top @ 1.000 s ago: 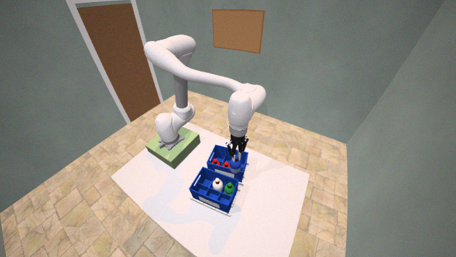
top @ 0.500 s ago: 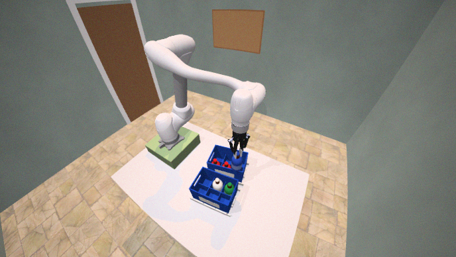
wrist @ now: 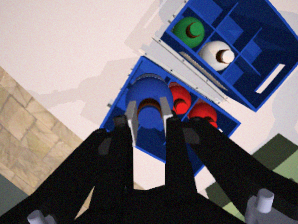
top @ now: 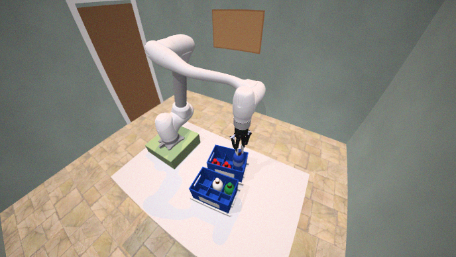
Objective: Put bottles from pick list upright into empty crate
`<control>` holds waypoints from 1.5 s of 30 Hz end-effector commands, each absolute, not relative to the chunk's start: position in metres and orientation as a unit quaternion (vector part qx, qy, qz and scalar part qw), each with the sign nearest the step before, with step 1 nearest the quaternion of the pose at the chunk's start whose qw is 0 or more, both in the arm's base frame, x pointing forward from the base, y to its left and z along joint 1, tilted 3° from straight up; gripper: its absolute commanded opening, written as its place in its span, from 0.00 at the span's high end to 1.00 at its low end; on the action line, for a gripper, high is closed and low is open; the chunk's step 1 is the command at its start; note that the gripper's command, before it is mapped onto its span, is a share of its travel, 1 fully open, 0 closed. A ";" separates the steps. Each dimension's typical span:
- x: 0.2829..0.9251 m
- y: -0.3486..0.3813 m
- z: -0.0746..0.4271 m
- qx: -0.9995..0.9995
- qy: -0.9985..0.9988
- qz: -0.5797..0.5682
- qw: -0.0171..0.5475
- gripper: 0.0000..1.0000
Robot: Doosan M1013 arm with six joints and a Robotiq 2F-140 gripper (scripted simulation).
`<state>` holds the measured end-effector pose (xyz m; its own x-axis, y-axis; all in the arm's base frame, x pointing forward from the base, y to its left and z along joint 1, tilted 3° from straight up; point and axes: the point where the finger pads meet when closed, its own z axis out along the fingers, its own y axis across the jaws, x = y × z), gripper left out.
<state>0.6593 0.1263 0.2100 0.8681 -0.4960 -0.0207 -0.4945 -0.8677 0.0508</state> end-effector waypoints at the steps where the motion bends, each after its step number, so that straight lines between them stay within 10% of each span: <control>1: 0.658 0.131 0.210 0.966 -0.256 -0.016 0.022 1.00; 45: 0.661 0.127 0.210 0.966 -0.256 -0.016 0.022 1.00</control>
